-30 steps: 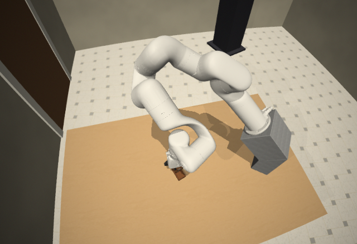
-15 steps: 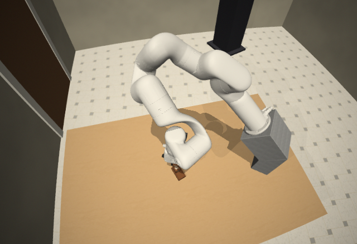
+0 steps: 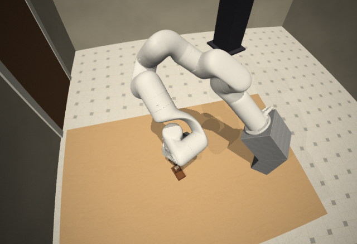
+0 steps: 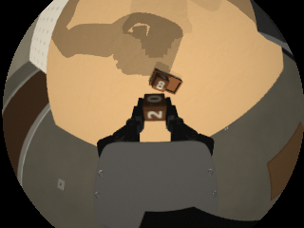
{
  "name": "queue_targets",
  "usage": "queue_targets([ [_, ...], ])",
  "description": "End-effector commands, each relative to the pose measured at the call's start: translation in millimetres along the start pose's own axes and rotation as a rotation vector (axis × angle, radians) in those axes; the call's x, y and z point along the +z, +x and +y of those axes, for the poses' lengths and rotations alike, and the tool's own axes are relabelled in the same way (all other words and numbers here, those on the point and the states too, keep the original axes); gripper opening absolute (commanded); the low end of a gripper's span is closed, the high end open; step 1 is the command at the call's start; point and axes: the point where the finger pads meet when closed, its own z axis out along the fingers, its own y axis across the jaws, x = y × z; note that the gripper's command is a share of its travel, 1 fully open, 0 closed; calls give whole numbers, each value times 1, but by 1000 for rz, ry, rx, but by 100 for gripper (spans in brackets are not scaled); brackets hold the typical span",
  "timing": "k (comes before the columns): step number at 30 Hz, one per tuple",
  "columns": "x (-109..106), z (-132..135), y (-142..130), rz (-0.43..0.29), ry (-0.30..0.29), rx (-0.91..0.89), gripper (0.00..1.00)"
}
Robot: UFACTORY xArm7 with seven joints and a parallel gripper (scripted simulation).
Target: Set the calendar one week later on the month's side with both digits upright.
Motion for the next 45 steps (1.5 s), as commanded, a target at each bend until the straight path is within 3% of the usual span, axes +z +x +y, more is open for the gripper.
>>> queue_targets([
  [1, 0, -5, 1, -18, 11, 143, 29],
  [34, 3, -40, 19, -22, 1, 1088, 29],
  [37, 3, -40, 19, -22, 1, 1092, 29],
  [45, 3, -50, 25, -23, -3, 1379, 29],
])
